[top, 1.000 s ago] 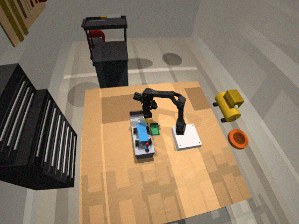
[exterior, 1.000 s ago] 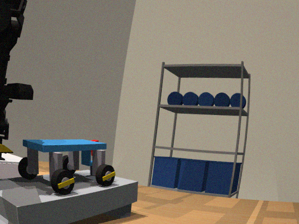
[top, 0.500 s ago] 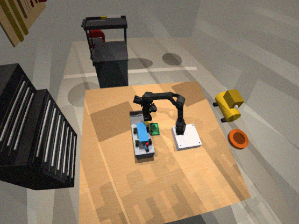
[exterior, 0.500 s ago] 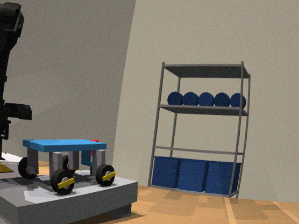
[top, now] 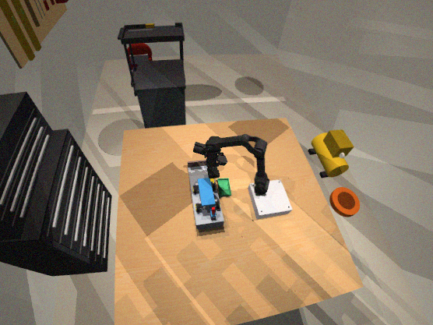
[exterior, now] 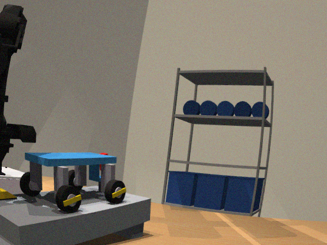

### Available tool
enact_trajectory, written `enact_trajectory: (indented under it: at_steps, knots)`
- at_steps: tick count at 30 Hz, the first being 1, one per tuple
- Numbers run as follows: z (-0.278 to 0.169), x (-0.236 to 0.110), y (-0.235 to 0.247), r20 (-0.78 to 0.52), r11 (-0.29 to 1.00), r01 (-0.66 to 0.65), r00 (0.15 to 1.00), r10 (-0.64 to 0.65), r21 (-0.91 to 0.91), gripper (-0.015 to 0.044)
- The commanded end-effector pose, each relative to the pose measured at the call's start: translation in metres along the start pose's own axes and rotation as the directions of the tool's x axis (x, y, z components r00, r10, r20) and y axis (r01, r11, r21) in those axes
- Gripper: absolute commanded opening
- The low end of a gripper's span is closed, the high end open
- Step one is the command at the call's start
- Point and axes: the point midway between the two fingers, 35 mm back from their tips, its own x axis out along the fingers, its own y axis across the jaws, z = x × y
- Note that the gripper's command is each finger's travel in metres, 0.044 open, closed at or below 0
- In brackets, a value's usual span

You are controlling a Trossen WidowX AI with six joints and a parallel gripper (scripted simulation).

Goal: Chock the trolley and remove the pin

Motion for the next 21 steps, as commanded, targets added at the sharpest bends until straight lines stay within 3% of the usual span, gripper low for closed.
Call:
enact_trajectory:
  at_steps: [1,21]
  knots:
    - [0.000,0.000,-0.005,-0.005,1.000,0.003,1.000,-0.003,0.002,0.0000]
    - [0.001,0.000,-0.021,-0.005,1.000,0.004,1.000,-0.004,0.002,0.0000]
